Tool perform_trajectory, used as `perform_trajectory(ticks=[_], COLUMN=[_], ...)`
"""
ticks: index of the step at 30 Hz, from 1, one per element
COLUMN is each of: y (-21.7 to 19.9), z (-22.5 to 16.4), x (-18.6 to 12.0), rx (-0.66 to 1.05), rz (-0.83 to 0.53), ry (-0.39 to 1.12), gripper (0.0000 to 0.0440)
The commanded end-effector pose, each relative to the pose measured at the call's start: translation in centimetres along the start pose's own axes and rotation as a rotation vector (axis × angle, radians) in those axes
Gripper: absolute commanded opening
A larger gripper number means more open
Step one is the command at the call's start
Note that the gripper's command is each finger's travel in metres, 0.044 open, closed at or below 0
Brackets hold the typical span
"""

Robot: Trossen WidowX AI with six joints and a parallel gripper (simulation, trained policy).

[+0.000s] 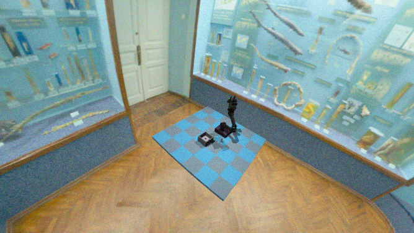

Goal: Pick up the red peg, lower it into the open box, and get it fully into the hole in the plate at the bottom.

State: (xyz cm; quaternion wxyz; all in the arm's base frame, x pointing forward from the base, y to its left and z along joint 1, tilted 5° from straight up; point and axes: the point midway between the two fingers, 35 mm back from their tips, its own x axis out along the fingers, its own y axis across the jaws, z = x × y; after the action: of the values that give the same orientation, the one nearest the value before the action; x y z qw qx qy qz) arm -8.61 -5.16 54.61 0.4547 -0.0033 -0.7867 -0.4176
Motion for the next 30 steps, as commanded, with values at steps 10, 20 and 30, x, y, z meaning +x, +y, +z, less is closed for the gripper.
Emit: perform_trajectory(ticks=[10,20,30], y=[-9.2,-14.8,-18.3], z=[-4.7,-9.3,-13.5], x=[-1.3,-5.3,-11.2], rx=[-0.011,-0.064,-0.137], rz=[-0.348,-0.589,-0.772], ry=[0.227,0.475,0.764], gripper=[0.044,0.044,0.044])
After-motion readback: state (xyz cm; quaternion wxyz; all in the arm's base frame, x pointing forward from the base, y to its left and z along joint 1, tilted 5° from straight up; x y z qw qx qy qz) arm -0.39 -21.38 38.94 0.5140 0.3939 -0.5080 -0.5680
